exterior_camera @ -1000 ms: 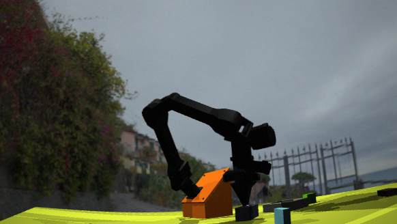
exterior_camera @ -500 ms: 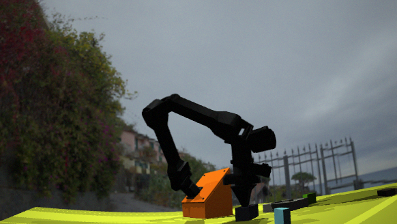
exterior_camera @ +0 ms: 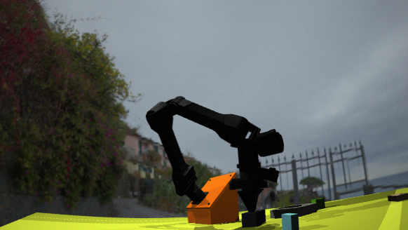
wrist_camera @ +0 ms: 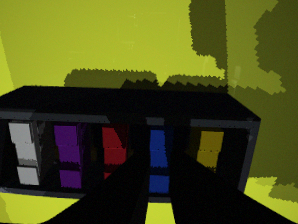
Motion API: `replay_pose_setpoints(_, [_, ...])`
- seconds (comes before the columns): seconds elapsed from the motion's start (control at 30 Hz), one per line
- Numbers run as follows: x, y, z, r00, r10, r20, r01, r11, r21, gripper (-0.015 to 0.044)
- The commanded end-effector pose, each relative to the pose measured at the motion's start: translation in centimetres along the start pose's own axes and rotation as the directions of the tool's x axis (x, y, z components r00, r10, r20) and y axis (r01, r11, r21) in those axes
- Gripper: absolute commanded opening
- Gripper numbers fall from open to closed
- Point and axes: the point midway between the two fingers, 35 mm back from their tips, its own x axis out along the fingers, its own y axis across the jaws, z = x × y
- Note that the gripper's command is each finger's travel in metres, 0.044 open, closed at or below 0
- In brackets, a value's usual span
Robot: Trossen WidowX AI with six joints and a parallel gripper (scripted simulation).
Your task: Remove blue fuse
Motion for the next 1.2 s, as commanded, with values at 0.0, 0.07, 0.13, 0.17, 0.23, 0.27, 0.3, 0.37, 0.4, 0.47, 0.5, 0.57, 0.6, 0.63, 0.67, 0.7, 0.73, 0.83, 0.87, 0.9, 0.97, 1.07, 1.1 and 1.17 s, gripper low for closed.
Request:
replay_pose_setpoints(0.0, [-0.2, 0.0, 0.0, 1.000, 0.000, 0.001, 0.000, 1.000, 0.002, 0.0000])
replay_pose_setpoints(0.07, [-0.3, 0.0, 0.0, 1.000, 0.000, 0.002, 0.000, 1.000, 0.002, 0.0000])
replay_pose_setpoints(0.13, [-0.4, 0.0, 0.1, 1.000, 0.000, 0.002, 0.000, 1.000, 0.002, 0.0000])
replay_pose_setpoints(0.17, [-0.5, 0.0, 0.1, 1.000, 0.000, 0.002, 0.000, 1.000, 0.002, 0.0000])
replay_pose_setpoints(0.23, [-0.6, 0.0, 0.1, 1.000, 0.000, 0.002, 0.000, 1.000, 0.002, 0.0000])
replay_pose_setpoints(0.27, [-0.6, 0.0, 0.1, 1.000, 0.000, 0.002, 0.000, 1.000, 0.002, 0.0000])
replay_pose_setpoints(0.3, [-0.7, 0.0, 0.1, 1.000, 0.000, 0.002, 0.000, 1.000, 0.002, 0.0000])
replay_pose_setpoints(0.37, [-0.8, 0.0, 0.1, 1.000, -0.001, 0.002, 0.001, 1.000, 0.001, 0.0000])
replay_pose_setpoints(0.4, [-0.8, 0.0, 0.1, 1.000, -0.001, 0.002, 0.001, 1.000, 0.001, 0.0000])
replay_pose_setpoints(0.47, [-0.9, 0.0, 0.1, 1.000, -0.001, 0.002, 0.001, 1.000, 0.001, 0.0000])
replay_pose_setpoints(0.5, [-1.0, 0.0, 0.1, 1.000, -0.001, 0.002, 0.001, 1.000, 0.001, 0.0000])
replay_pose_setpoints(0.57, [-1.1, 0.0, 0.1, 1.000, -0.001, 0.002, 0.001, 1.000, 0.001, 0.0000])
replay_pose_setpoints(0.6, [-1.1, 0.0, 0.1, 1.000, -0.001, 0.002, 0.001, 1.000, 0.001, 0.0000])
replay_pose_setpoints(0.63, [-1.2, 0.0, 0.1, 1.000, -0.001, 0.002, 0.001, 1.000, 0.001, 0.0000])
replay_pose_setpoints(0.67, [-1.2, 0.0, 0.1, 1.000, -0.001, 0.002, 0.001, 1.000, 0.001, 0.0000])
replay_pose_setpoints(0.7, [-1.3, 0.0, 0.1, 1.000, -0.001, 0.002, 0.001, 1.000, 0.001, 0.0000])
replay_pose_setpoints(0.73, [-1.3, 0.0, 0.1, 1.000, -0.001, 0.002, 0.001, 1.000, 0.001, 0.0000])
replay_pose_setpoints(0.83, [-1.5, 0.0, 0.1, 1.000, -0.001, 0.002, 0.001, 1.000, 0.001, 0.0000])
replay_pose_setpoints(0.87, [-1.5, 0.0, 0.1, 1.000, -0.001, 0.003, 0.001, 1.000, 0.000, 0.0000])
replay_pose_setpoints(0.9, [-1.6, 0.0, 0.1, 1.000, -0.001, 0.003, 0.001, 1.000, 0.000, 0.0000])
replay_pose_setpoints(0.97, [-1.6, 0.0, 0.1, 1.000, -0.001, 0.003, 0.001, 1.000, 0.000, 0.0000])
replay_pose_setpoints(1.07, [-1.8, 0.0, 0.1, 1.000, -0.002, 0.003, 0.002, 1.000, 0.000, 0.0000])
replay_pose_setpoints(1.1, [-1.8, 0.0, 0.1, 1.000, -0.002, 0.003, 0.002, 1.000, 0.000, 0.0000])
replay_pose_setpoints(1.17, [-1.9, 0.0, 0.1, 1.000, -0.002, 0.003, 0.002, 1.000, 0.000, 0.0000])
